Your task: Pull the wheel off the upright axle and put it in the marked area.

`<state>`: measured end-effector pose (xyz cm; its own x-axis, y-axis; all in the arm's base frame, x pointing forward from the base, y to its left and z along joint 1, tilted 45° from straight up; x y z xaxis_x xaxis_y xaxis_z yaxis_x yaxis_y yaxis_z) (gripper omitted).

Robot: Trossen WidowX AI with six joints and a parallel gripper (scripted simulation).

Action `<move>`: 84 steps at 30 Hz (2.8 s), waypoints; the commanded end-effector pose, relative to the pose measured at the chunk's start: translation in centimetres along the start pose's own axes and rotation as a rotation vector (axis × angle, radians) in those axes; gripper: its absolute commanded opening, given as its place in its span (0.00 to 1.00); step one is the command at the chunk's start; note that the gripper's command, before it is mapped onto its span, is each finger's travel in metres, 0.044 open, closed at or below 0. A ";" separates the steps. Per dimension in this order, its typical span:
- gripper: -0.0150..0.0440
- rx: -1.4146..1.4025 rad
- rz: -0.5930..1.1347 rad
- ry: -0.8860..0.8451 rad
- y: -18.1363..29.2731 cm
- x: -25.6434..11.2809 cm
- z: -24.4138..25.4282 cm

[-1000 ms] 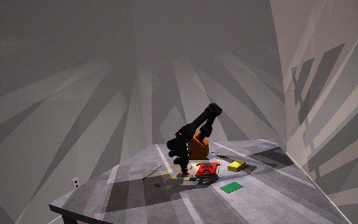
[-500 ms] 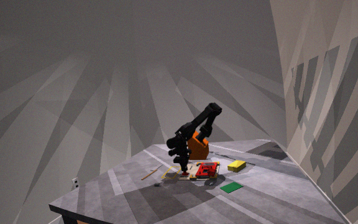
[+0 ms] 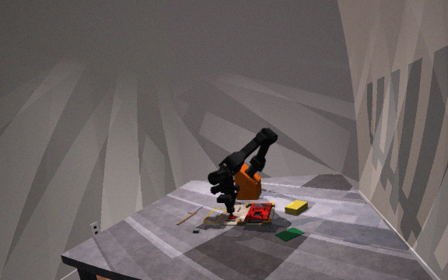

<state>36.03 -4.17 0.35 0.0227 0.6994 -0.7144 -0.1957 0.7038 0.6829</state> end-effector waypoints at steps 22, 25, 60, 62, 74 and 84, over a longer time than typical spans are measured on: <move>0.25 -0.004 -0.005 -0.006 0.0 -1.1 0.0; 0.25 -0.003 -0.005 -0.006 0.0 -1.2 0.0; 0.25 0.000 -0.006 -0.008 0.0 -5.6 -0.6; 0.25 0.000 -0.006 -0.008 0.0 -5.6 -0.7; 0.25 0.007 -0.014 -0.006 -6.5 -5.6 -5.0; 0.25 0.000 -0.013 -0.006 -9.3 -5.6 -7.7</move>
<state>30.35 -15.72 -2.69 0.0408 0.6910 -0.7217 -0.1838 0.7152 0.6743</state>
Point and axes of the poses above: the point midway between the two fingers, 35 mm back from their tips, its own x axis out along the fingers, its own z axis across the jaws, y = z × x, the point moved 8 cm from there along -x, back along the fingers, and after that the axes turned 11 degrees about -x, right-handed, at the moved point
